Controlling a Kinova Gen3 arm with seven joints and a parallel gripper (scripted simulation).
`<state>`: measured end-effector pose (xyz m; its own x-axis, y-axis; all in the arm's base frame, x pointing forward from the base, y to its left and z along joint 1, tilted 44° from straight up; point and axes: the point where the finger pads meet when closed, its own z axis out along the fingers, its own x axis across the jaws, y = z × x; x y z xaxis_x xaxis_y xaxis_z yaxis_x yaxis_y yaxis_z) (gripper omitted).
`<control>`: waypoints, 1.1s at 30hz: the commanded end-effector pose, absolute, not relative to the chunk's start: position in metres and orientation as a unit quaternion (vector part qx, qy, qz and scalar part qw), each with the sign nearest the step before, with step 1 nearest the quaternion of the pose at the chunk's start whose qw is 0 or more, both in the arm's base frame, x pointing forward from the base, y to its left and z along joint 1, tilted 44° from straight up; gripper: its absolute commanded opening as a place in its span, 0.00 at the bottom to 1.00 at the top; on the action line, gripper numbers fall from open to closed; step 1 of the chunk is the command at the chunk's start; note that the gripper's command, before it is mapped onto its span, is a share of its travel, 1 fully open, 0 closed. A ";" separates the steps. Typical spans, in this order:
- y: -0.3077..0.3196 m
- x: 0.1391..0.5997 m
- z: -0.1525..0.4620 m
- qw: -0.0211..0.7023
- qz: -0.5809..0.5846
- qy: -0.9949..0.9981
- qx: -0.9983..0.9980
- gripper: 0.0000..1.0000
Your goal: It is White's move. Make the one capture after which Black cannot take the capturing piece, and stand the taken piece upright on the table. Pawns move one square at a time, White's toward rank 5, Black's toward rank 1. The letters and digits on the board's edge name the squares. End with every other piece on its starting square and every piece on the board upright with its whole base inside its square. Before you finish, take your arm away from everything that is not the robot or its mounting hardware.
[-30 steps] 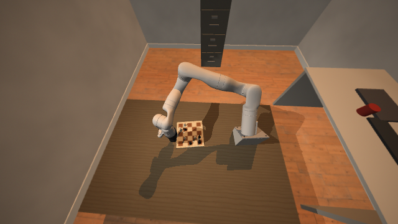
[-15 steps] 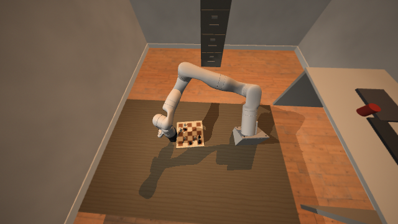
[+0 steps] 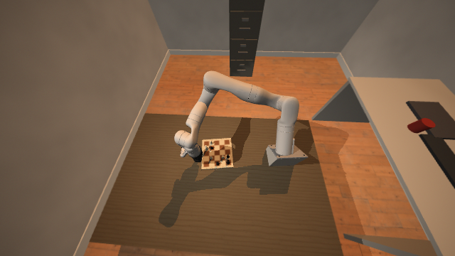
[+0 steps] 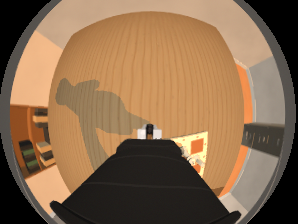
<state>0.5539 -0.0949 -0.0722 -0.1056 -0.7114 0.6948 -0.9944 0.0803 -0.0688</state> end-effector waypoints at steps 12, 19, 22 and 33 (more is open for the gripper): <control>-0.094 0.555 -0.071 0.253 0.279 -0.689 0.619 0.44; -0.094 0.555 -0.071 0.253 0.279 -0.689 0.619 0.73; -0.094 0.555 -0.071 0.253 0.279 -0.689 0.619 0.73; -0.088 0.555 -0.066 0.253 0.279 -0.689 0.619 0.73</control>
<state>0.5523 -0.0930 -0.0699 -0.1053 -0.7104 0.6959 -0.9944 0.0833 -0.0654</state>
